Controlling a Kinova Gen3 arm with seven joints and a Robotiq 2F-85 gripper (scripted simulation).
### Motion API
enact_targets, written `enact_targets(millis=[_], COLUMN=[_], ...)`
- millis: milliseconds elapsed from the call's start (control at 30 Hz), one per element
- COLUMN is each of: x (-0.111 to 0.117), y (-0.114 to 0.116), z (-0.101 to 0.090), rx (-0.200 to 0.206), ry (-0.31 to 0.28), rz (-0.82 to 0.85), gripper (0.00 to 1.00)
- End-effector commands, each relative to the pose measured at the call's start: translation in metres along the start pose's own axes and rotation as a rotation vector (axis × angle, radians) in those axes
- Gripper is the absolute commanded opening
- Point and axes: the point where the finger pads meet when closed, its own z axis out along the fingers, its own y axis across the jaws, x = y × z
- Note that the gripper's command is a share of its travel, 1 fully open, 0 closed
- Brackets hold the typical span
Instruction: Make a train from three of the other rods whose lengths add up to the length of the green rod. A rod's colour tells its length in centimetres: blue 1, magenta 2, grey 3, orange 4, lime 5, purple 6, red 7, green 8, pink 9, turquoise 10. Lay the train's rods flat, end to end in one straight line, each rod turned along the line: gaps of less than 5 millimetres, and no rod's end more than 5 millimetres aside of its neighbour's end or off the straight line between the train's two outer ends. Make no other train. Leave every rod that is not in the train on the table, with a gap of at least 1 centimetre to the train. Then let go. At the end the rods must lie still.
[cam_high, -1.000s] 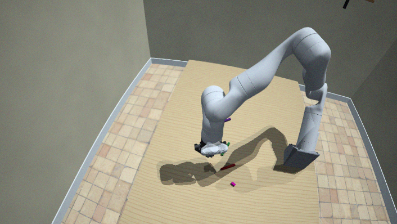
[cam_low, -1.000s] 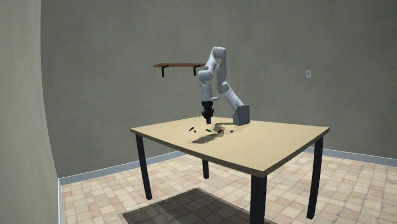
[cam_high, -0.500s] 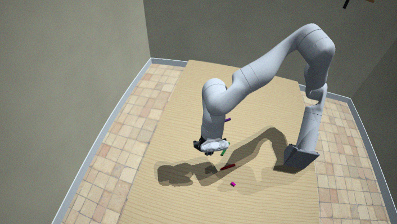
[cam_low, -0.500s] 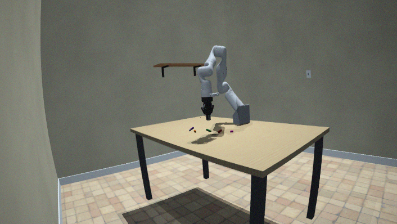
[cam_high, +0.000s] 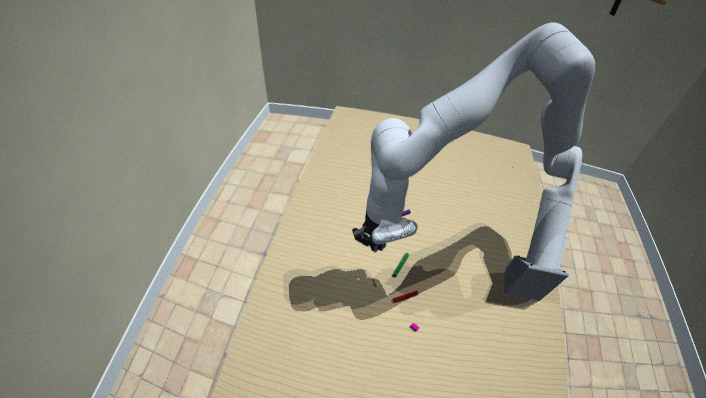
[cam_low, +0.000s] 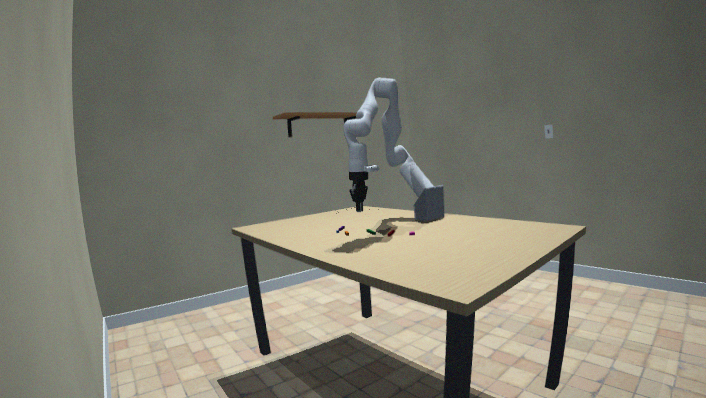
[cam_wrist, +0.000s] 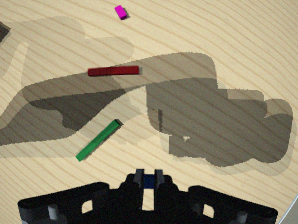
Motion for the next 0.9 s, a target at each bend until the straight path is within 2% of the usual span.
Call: enact_targets(millis=[0, 200, 367, 433, 633, 867], x=[-0.029, -0.083, -0.109, -0.109, -0.119, -0.12], y=[-0.023, -0.083, -0.134, -0.134, -0.166, -0.169], z=[-0.008, -0.005, 0.001, 0.001, 0.006, 0.007], rx=[-0.006, -0.004, -0.007, -0.007, -0.014, -0.015], ry=[0.012, 0.01, 0.026, 0.026, 0.042, 0.044], rz=[-0.037, -0.229, -0.39, -0.39, -0.495, -0.507], gripper=[0.05, 0.05, 0.05, 0.05, 0.05, 0.05])
